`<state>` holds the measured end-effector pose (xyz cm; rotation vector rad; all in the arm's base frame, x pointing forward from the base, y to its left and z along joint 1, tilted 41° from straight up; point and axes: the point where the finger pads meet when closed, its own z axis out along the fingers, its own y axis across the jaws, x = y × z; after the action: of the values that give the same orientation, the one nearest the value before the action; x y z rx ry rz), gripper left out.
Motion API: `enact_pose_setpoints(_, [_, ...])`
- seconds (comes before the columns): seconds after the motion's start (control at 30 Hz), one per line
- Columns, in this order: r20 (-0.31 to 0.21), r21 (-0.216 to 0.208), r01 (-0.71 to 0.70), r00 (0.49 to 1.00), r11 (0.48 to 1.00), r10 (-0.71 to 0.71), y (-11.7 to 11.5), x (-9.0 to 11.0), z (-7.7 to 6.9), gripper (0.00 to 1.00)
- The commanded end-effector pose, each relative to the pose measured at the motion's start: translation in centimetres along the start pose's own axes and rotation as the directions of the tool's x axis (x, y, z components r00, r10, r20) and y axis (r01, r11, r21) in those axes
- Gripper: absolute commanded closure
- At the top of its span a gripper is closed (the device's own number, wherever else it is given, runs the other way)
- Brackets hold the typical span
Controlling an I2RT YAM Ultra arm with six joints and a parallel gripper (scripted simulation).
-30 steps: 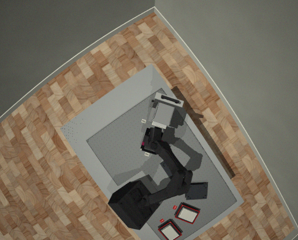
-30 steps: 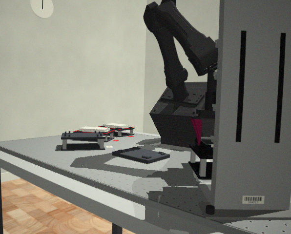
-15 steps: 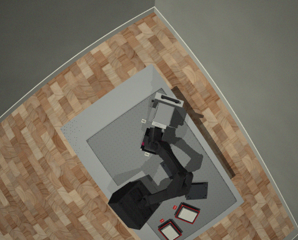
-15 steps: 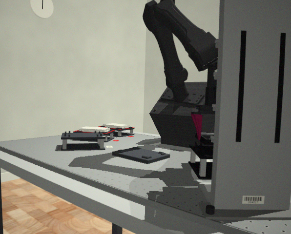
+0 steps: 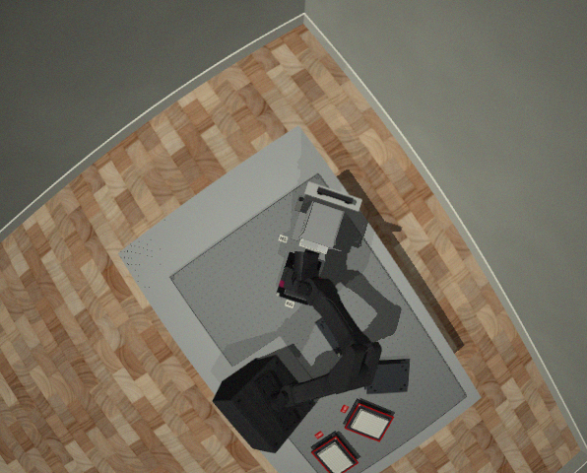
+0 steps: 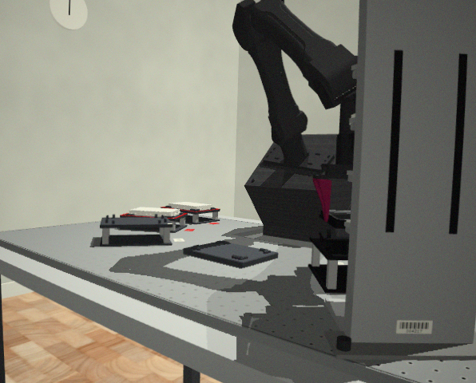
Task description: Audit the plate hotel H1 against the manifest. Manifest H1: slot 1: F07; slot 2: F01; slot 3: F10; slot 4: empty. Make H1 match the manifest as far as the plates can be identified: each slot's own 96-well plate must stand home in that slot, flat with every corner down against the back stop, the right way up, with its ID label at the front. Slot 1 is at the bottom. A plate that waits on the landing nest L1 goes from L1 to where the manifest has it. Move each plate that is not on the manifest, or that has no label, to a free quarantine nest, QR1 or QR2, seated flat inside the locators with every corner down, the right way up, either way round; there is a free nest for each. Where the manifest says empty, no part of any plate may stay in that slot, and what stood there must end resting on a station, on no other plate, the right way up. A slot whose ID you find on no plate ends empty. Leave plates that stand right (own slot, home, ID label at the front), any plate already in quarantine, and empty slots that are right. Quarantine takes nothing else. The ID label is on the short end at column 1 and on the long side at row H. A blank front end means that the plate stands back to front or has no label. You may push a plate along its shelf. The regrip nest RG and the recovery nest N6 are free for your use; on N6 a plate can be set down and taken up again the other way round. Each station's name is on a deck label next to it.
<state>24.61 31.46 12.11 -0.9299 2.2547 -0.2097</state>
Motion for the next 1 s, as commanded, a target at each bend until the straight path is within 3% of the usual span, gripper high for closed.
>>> enact_pose_setpoints(0.0, [0.016,-0.009,0.002,1.000,1.000,-0.002,0.3,-0.3,-0.9,0.14])
enact_pose_setpoints(0.97, [0.015,-0.009,0.002,1.000,1.000,-0.002,0.3,-0.2,-3.6,0.14])
